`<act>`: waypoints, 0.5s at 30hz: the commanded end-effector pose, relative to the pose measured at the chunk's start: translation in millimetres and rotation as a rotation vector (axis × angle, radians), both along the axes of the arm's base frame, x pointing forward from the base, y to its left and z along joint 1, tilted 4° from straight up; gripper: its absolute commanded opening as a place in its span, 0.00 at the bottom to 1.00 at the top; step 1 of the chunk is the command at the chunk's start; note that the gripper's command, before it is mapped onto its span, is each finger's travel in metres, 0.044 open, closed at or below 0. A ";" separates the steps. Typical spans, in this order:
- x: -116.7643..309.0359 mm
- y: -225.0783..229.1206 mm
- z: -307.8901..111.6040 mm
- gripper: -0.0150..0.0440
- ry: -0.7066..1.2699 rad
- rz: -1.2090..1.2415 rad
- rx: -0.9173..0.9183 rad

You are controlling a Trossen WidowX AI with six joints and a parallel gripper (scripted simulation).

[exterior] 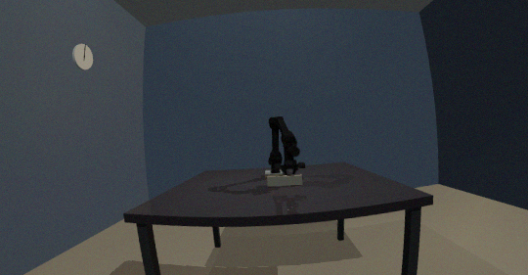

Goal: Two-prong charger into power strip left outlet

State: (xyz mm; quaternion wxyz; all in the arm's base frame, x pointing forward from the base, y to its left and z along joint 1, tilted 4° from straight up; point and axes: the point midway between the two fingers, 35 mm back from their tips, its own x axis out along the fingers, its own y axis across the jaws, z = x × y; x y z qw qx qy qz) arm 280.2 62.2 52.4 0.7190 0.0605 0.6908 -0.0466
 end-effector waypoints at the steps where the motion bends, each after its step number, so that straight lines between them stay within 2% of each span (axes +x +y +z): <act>1: 0.9 0.4 0.2 0.25 0.003 0.005 0.004; 15: 5.9 -0.3 0.8 0.25 0.002 0.005 0.004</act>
